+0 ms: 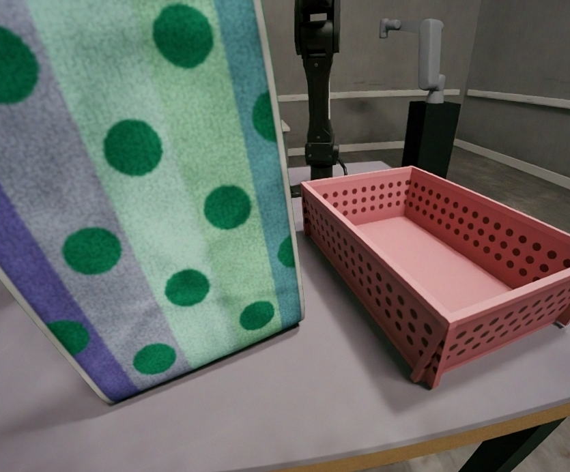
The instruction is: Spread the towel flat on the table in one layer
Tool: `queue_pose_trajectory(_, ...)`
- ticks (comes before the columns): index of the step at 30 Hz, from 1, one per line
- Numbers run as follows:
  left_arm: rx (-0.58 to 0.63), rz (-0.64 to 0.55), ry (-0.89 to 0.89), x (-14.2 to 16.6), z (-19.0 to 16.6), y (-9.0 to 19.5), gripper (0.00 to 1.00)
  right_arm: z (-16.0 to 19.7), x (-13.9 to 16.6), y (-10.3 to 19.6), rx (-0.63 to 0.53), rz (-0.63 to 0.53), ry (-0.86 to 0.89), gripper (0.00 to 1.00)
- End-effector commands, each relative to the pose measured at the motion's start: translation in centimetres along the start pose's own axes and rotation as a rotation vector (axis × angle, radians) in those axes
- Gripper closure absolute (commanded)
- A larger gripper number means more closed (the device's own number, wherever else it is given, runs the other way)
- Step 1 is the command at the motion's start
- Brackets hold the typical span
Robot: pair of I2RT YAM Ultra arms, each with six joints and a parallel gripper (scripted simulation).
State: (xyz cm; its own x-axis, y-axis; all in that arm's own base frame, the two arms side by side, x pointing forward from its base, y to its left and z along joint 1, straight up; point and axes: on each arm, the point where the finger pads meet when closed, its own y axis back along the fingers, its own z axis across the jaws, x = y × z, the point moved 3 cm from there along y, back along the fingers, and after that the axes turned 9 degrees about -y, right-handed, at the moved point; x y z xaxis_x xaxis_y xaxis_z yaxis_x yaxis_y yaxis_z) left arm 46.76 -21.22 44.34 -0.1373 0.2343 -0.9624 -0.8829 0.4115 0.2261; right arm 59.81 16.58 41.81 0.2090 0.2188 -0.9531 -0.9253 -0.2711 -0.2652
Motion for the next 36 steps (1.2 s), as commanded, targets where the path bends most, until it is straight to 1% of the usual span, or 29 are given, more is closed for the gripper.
queue_pose_trajectory(1,-0.015,0.017,0.003,-0.1,0.1,1.6,1.00,0.8,-2.0,0.8,0.012,-0.016,-0.005,1.00)
queue_pose_trajectory(2,-0.015,0.017,0.003,-0.1,0.1,1.6,1.00,0.8,-2.0,0.8,0.012,-0.016,-0.005,1.00)
queue_pose_trajectory(3,-0.029,0.056,0.008,0.5,0.9,3.6,1.00,1.5,-2.5,2.1,0.015,0.068,-0.006,1.00)
queue_pose_trajectory(4,-0.029,0.056,0.008,0.5,0.9,3.6,1.00,1.4,-2.5,2.1,0.017,0.072,-0.006,1.00)
queue_pose_trajectory(5,-0.029,0.056,0.008,0.5,0.9,3.6,1.00,1.1,-4.5,2.0,0.019,0.029,-0.004,1.00)
queue_pose_trajectory(6,-0.029,0.076,0.010,0.7,1.0,4.6,1.00,2.1,-4.7,2.7,0.011,0.085,-0.007,1.00)
queue_pose_trajectory(8,-0.029,0.076,0.010,0.7,1.0,4.6,1.00,1.3,-4.9,2.7,0.026,0.083,-0.004,1.00)
queue_pose_trajectory(13,-0.026,0.093,0.010,1.2,1.0,4.5,1.00,0.9,-4.5,2.8,0.034,0.105,-0.003,1.00)
queue_pose_trajectory(14,-0.024,0.109,0.010,1.7,0.9,3.8,1.00,0.9,-4.5,2.8,0.034,0.105,-0.003,1.00)
queue_pose_trajectory(15,-0.018,0.146,0.011,2.9,0.7,2.9,1.00,0.9,-4.0,2.9,0.039,0.136,-0.002,1.00)
queue_pose_trajectory(16,-0.018,0.146,0.011,2.9,0.7,2.9,1.00,0.7,-3.2,2.6,0.041,0.149,-0.002,1.00)
queue_pose_trajectory(17,-0.020,0.134,0.011,2.4,0.8,3.4,1.00,0.7,-3.1,2.6,0.041,0.151,-0.002,1.00)
queue_pose_trajectory(19,-0.020,0.134,0.011,2.4,0.8,3.4,1.00,0.7,-3.1,2.6,0.041,0.151,-0.002,1.00)
queue_pose_trajectory(20,-0.016,0.136,0.010,2.1,0.7,4.4,1.00,0.8,-3.7,3.3,0.048,0.195,-0.002,1.00)
queue_pose_trajectory(22,-0.016,0.136,0.010,2.1,0.7,4.4,1.00,0.8,-3.7,3.3,0.048,0.195,-0.002,1.00)
queue_pose_trajectory(23,0.016,0.163,0.002,2.6,-0.7,4.7,1.00,0.7,-3.5,4.0,0.061,0.270,-0.002,1.00)
queue_pose_trajectory(25,0.009,0.164,0.004,2.6,-0.4,4.7,1.00,0.7,-3.5,4.0,0.061,0.270,-0.002,1.00)
queue_pose_trajectory(26,0.031,0.199,-0.001,3.3,-1.3,5.1,1.00,0.7,-3.0,4.9,0.069,0.320,-0.001,1.00)
queue_pose_trajectory(28,0.031,0.199,-0.001,3.3,-1.3,5.1,1.00,0.7,-3.0,4.9,0.069,0.320,-0.001,1.00)
queue_pose_trajectory(29,0.048,0.239,-0.006,4.1,-2.0,5.5,1.00,0.6,-2.5,5.9,0.078,0.376,-0.001,1.00)
queue_pose_trajectory(31,0.048,0.239,-0.006,4.1,-2.0,5.5,1.00,0.6,-2.5,5.9,0.078,0.376,-0.001,1.00)
queue_pose_trajectory(32,0.067,0.280,-0.011,5.0,-2.7,6.0,1.00,0.4,-2.0,7.0,0.089,0.442,-0.001,1.00)
queue_pose_trajectory(36,0.067,0.280,-0.011,5.0,-2.7,6.0,1.00,0.4,-2.0,7.0,0.089,0.442,-0.001,1.00)
